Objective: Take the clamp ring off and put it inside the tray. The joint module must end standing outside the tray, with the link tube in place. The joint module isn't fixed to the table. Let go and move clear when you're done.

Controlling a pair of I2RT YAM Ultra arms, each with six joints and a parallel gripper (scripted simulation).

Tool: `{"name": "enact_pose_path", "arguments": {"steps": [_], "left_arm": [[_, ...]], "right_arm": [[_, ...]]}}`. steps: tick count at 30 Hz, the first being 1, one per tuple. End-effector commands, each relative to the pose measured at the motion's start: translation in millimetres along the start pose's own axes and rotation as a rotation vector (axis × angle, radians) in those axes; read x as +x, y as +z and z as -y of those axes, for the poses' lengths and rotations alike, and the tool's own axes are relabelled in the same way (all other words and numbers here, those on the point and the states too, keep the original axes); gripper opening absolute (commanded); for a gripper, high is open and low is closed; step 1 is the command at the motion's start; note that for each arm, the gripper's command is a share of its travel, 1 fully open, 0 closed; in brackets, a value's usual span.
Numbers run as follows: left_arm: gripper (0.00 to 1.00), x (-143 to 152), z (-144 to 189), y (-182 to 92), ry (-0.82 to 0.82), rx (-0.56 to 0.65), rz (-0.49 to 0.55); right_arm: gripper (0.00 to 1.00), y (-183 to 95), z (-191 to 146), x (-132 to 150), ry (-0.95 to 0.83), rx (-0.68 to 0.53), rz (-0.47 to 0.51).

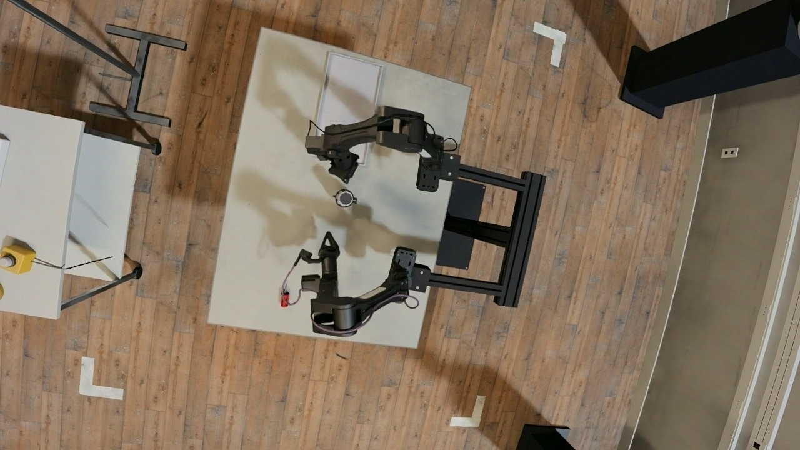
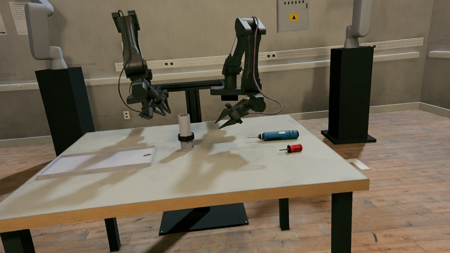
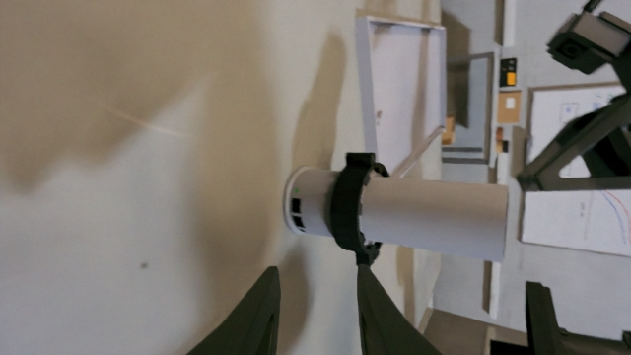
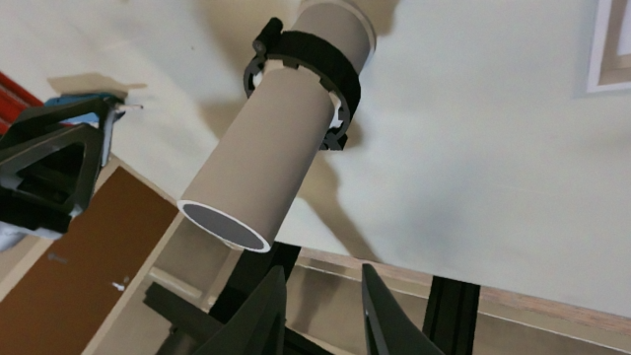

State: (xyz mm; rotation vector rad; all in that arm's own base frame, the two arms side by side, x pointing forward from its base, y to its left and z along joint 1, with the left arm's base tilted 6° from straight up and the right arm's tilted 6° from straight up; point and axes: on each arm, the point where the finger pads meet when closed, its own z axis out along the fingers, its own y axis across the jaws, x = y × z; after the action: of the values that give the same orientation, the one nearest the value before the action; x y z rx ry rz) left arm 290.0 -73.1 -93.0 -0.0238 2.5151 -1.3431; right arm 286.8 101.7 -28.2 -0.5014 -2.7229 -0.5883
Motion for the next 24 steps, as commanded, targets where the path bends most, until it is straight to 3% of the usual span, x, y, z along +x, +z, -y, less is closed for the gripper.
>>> {"name": "enact_pose_path", "arguments": {"steps": [1, 8, 13, 24], "left_arm": [[0.30, 42.0, 21.6, 16.2, -0.057, 0.120, -0.084], [0.30, 98.6, 43.0, 43.1, -0.134, 0.264, -0.212], [0.30, 98.6, 43.0, 43.2, -0.134, 0.264, -0.212], [0.30, 65.1, 41.6, 39.2, -0.041, 0.281, -0.139]], "right_arm": [[0.30, 8.4, 4.5, 3.7, -0.049, -0.051, -0.039], [0.30, 16.0, 10.9, 7.8, -0.123, -0.116, -0.086], [0.30, 8.6, 3.5, 3.9, -0.143, -0.119, -0.065], [0.30, 24.5, 17.1, 9.4, -0.244, -0.242, -0.109]]}}
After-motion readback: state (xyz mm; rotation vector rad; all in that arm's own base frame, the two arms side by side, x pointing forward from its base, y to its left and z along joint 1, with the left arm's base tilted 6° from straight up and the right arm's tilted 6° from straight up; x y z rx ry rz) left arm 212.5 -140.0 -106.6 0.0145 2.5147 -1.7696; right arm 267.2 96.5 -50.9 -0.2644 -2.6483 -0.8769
